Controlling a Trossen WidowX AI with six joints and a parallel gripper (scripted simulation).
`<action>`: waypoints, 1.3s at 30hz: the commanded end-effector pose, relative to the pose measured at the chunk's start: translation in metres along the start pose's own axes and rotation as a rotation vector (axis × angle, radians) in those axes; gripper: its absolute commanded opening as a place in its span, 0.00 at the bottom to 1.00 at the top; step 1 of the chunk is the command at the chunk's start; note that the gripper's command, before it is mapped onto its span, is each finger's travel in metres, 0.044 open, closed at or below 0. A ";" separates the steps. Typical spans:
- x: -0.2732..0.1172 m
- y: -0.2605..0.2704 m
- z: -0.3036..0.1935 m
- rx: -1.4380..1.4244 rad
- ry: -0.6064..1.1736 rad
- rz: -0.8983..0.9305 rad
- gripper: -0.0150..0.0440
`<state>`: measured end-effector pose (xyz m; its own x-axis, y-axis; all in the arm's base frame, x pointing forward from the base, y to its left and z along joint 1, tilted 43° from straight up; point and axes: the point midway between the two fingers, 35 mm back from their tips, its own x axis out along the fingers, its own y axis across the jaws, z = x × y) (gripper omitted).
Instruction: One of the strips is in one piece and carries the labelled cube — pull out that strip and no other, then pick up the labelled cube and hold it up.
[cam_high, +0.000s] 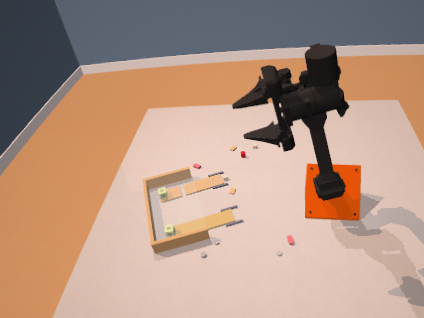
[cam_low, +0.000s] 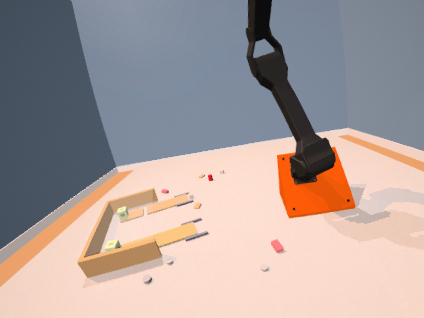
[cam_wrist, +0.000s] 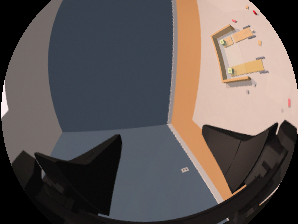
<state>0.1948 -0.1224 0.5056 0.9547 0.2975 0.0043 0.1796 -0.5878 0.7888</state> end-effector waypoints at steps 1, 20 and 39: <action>-0.001 0.000 -0.002 -0.009 0.002 0.006 0.93; 0.038 -0.119 -0.163 -0.991 -0.002 0.209 0.93; 0.197 -0.245 0.031 -1.606 0.048 -0.294 0.93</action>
<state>0.3320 0.0779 0.3372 0.9464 0.2719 -0.1745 -0.1184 0.7944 0.5958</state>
